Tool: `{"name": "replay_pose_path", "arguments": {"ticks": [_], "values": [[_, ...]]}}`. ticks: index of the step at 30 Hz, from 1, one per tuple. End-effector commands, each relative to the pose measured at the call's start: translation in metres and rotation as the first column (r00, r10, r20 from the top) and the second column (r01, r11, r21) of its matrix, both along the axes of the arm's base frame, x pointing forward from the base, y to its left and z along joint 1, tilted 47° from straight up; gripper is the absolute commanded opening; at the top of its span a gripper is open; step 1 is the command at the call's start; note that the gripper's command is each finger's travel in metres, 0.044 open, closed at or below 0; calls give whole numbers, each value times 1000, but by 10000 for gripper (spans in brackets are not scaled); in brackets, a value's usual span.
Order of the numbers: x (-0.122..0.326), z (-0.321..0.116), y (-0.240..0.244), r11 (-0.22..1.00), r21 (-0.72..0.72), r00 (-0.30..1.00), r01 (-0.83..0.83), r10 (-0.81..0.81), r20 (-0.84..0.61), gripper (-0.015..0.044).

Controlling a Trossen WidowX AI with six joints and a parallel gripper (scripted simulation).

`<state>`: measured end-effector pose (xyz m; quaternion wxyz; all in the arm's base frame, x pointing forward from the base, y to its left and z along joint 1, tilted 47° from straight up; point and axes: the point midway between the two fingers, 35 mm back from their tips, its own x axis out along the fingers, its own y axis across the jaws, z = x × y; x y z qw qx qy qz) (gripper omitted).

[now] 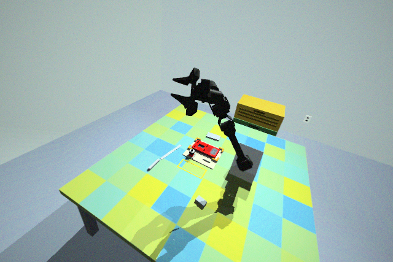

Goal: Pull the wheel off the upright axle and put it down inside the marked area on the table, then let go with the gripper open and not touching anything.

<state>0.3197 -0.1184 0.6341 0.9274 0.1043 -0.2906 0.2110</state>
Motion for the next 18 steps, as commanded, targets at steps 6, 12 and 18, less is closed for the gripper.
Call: {"name": "replay_pose_path", "arguments": {"ticks": [6,12,18], "values": [[-100,55,7,996,38,975,78,-85,206,300],[-159,80,32,995,35,939,95,-101,329,300],[-204,92,64,994,4,904,113,-104,415,300]]}}
